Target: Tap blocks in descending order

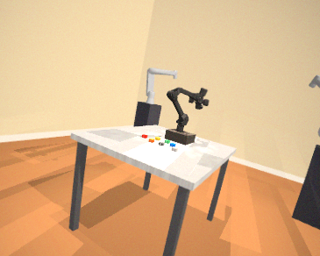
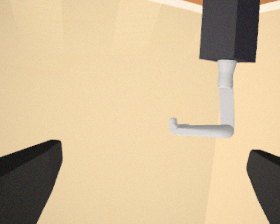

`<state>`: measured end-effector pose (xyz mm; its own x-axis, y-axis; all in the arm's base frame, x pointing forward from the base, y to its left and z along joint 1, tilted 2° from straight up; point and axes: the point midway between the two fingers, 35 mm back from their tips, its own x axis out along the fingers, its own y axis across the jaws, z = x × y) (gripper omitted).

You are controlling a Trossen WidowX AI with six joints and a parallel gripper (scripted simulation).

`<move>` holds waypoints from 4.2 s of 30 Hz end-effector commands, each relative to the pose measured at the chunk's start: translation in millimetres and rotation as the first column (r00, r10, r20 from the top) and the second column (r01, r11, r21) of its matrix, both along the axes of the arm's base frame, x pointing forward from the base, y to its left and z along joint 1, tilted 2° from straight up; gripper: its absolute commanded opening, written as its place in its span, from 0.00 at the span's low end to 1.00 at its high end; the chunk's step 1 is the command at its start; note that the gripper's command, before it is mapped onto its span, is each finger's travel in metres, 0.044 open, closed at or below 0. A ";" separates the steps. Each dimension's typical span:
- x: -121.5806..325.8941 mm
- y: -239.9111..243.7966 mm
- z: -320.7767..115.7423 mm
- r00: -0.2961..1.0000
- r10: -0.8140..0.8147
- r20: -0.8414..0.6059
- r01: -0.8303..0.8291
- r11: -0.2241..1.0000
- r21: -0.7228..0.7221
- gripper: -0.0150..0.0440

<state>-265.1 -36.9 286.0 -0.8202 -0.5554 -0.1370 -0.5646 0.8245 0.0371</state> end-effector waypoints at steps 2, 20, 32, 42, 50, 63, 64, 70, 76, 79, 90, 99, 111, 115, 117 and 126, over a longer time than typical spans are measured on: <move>-3.2 10.5 -1.3 0.999 -0.037 -0.006 0.037 0.999 0.027 0.93; 82.1 292.4 -50.1 0.669 -0.741 -0.049 0.537 0.437 0.721 0.93; 283.3 368.7 -91.4 0.354 -0.927 0.125 0.206 0.208 0.956 0.93; 454.3 319.3 -126.0 0.122 -0.919 0.376 -0.067 0.370 0.927 0.93; 553.9 218.7 -152.3 0.012 -0.811 0.586 -0.142 0.578 0.803 0.93; 600.1 -0.7 -190.1 0.083 -0.588 0.805 -0.070 0.802 0.593 0.93; 597.1 -17.8 -192.7 0.100 -0.576 0.811 -0.061 0.810 0.583 0.93; 574.9 -87.7 -203.1 0.183 -0.544 0.819 -0.021 0.831 0.556 0.93; 574.9 -87.7 -203.1 0.183 -0.544 0.819 -0.021 0.831 0.556 0.93; 574.9 -87.7 -203.1 0.183 -0.544 0.819 -0.021 0.831 0.556 0.93; 574.9 -87.7 -203.1 0.183 -0.544 0.819 -0.021 0.831 0.556 0.93; 517.9 -10.1 -200.8 0.187 -0.549 0.815 -0.019 0.827 0.561 0.93; 502.4 3.8 -203.2 0.188 -0.550 0.814 -0.018 0.827 0.562 0.93; 502.4 3.8 -203.2 0.188 -0.550 0.814 -0.018 0.827 0.562 0.93; 502.4 3.8 -203.2 0.188 -0.550 0.814 -0.018 0.827 0.562 0.93; 500.9 17.6 -203.5 0.183 -0.558 0.809 -0.009 0.822 0.569 0.93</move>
<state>236.6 -31.5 81.3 -0.0181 0.0054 -0.9998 -0.1512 0.9885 0.0080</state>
